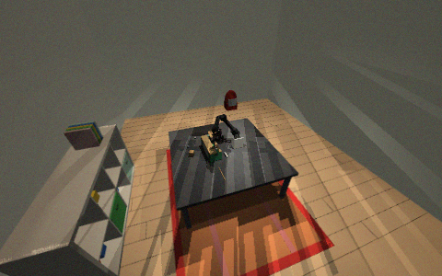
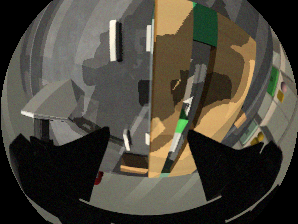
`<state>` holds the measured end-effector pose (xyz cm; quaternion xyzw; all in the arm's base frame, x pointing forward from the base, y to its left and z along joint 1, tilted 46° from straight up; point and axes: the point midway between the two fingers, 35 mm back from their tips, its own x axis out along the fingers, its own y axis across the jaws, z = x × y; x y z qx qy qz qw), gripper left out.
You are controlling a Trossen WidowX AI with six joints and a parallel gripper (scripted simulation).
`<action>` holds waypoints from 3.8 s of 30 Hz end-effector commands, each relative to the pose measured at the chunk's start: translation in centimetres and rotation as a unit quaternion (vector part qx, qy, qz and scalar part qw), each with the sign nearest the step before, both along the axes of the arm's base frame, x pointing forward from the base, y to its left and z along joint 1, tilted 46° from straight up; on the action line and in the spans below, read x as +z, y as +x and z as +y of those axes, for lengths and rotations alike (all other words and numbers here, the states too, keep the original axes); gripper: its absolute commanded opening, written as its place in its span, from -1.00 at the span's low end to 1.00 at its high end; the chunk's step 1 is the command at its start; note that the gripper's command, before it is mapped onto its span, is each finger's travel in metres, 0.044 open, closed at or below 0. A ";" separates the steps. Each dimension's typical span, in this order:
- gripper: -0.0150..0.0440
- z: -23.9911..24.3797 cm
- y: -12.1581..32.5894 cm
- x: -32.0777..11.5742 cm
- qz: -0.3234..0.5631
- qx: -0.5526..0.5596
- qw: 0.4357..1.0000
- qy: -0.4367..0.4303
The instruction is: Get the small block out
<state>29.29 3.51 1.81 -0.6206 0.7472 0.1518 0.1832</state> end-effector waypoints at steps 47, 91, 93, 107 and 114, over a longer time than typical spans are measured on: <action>0.86 -5.1 -1.0 -4.2 0.012 0.012 1.000 -0.012; 0.86 -9.8 -1.7 0.4 0.014 0.012 1.000 -0.014; 0.86 -10.0 -1.7 0.6 0.014 0.012 1.000 -0.014; 0.86 -10.9 -1.8 1.4 0.014 0.012 1.000 -0.015; 0.86 -10.3 -1.7 0.9 0.014 0.012 1.000 -0.014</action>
